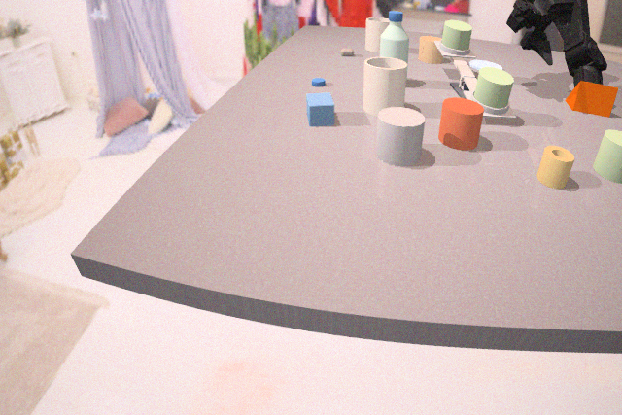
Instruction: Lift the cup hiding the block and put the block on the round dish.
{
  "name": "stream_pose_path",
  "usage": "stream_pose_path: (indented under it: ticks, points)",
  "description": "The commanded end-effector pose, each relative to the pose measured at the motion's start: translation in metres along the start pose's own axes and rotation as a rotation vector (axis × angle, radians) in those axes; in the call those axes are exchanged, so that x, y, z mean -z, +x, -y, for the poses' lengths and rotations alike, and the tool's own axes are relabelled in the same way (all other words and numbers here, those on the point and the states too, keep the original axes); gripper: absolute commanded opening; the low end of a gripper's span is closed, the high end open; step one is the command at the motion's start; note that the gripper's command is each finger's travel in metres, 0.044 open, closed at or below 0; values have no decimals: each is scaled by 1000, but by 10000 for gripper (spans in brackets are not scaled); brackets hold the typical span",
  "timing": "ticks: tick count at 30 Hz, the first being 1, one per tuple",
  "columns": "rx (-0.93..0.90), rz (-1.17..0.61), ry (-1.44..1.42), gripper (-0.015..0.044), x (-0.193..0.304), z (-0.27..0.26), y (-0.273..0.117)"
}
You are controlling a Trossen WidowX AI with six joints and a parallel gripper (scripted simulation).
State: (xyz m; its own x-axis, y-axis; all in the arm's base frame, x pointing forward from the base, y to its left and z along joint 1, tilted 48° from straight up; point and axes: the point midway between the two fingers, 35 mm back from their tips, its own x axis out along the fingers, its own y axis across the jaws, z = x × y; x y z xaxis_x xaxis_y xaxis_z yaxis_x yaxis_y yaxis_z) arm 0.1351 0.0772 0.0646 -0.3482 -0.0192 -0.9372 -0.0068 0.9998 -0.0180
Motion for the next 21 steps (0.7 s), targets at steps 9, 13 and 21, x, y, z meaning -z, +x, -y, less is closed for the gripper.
stream_pose_path:
  ticks: [9,13,21]
  points:
    - [253,178,-96,440,-18,-5,-15]
    - [345,256,-129,440,-24,-7,-23]
    - [511,436,-194,440,-36,-17,-44]
